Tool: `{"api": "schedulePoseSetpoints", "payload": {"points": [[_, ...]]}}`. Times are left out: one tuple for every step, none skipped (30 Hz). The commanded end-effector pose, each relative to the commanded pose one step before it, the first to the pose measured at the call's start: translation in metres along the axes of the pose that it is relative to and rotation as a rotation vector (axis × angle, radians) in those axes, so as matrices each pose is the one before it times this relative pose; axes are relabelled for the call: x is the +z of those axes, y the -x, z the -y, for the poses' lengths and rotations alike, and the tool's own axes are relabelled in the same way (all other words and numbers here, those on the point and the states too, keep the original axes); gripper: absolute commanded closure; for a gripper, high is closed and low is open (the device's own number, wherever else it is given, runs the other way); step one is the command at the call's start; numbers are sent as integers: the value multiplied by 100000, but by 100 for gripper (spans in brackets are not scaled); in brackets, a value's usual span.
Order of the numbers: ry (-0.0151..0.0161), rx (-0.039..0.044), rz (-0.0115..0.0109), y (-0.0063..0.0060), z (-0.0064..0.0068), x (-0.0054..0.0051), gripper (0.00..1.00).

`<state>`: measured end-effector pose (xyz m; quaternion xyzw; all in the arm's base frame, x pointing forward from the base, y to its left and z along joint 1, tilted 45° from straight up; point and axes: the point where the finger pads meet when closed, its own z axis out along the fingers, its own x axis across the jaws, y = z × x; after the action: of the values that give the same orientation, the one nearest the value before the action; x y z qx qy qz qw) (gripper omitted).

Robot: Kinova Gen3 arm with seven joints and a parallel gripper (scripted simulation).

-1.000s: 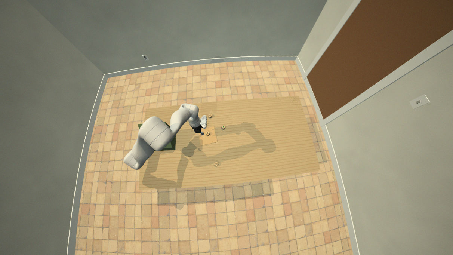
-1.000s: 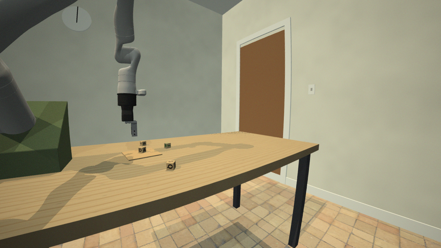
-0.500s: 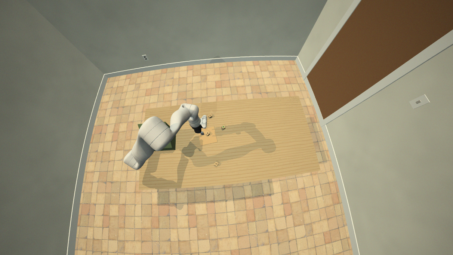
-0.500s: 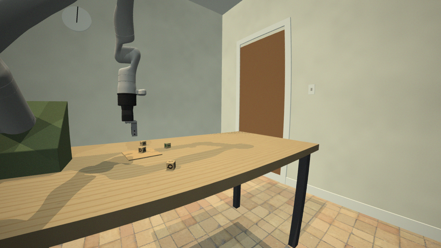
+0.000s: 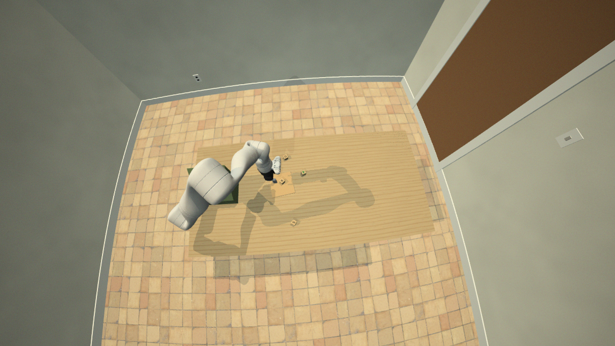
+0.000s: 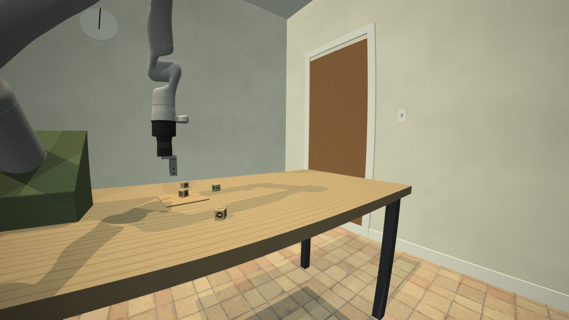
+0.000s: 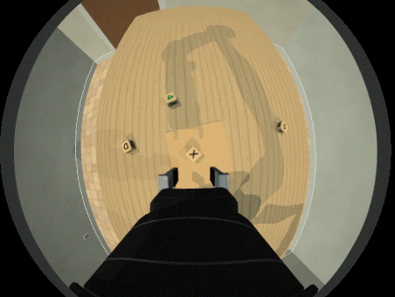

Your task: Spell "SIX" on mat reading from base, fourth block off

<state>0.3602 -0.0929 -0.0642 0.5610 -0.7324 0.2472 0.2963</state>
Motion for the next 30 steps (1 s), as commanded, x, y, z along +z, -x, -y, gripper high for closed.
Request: {"api": "schedulePoseSetpoints", "payload": {"points": [[-144,-11,123,48,40,-75,0],[0,0,0,0,0,0,0],[0,0,0,0,0,0,0],[0,0,0,0,0,0,0],[0,0,0,0,0,0,0],[0,0,0,0,0,0,0],[0,0,0,0,0,0,0],[0,0,0,0,0,0,0],[0,0,0,0,0,0,0],[0,0,0,0,0,0,0],[0,0,0,0,0,0,0],[0,0,0,0,0,0,0],[0,0,0,0,0,0,0],[0,0,0,0,0,0,0],[-1,-1,4,-9,7,-1,0],[-5,-8,24,-62,45,-7,0],[-13,-19,58,-157,112,-18,0],[-24,-33,102,-284,198,-31,0],[-37,-48,149,-434,295,-44,0],[-51,-60,191,-602,393,-56,0],[-65,-69,222,-781,482,-65,0],[-78,-72,238,-964,556,-68,0],[-89,-68,236,-1145,607,-65,0],[-95,-59,214,-1318,632,-57,0],[-94,-44,174,-1473,629,-43,0],[-87,-26,118,-1604,597,-26,0],[0,0,0,0,0,0,0],[0,0,0,0,0,0,0],[-72,-6,53,-1703,542,-5,0],[-51,14,-16,-1763,467,16,0]]}}
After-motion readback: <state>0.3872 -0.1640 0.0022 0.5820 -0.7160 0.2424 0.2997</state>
